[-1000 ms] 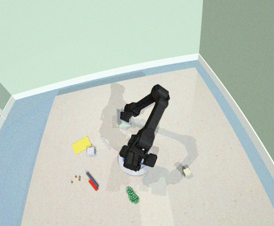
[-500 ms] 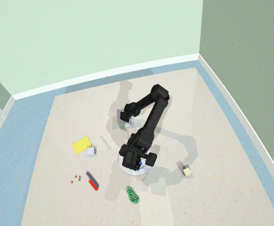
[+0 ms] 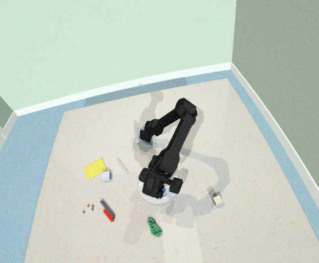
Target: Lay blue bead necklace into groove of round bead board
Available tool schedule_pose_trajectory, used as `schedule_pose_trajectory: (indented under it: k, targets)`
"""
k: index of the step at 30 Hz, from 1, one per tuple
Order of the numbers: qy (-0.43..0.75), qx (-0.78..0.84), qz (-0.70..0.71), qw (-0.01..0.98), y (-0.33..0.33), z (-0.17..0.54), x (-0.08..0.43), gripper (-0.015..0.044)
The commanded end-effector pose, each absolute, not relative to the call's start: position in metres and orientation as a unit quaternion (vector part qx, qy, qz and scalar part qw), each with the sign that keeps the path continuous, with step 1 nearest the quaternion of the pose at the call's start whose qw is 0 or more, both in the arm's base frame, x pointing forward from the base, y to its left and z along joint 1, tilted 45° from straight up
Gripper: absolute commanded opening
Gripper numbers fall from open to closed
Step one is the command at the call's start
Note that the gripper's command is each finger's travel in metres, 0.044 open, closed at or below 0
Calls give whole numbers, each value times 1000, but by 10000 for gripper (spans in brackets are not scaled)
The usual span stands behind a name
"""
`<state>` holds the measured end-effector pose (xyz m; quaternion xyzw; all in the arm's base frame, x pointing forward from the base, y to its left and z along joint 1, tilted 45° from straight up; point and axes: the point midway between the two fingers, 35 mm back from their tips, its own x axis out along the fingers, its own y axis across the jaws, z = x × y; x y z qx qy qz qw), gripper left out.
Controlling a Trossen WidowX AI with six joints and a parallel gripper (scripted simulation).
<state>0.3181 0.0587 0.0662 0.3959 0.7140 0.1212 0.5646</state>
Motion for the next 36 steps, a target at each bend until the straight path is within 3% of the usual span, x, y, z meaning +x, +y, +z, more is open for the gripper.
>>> schedule_pose_trajectory:
  k: [1,4,12,36]
  targets:
    - [714,395,123,565,59,66,318,440]
    - [714,395,123,565,59,66,318,440]
    - [658,236,302,648,42,81,336,250]
    - [647,219,319,657,53,68,339,250]
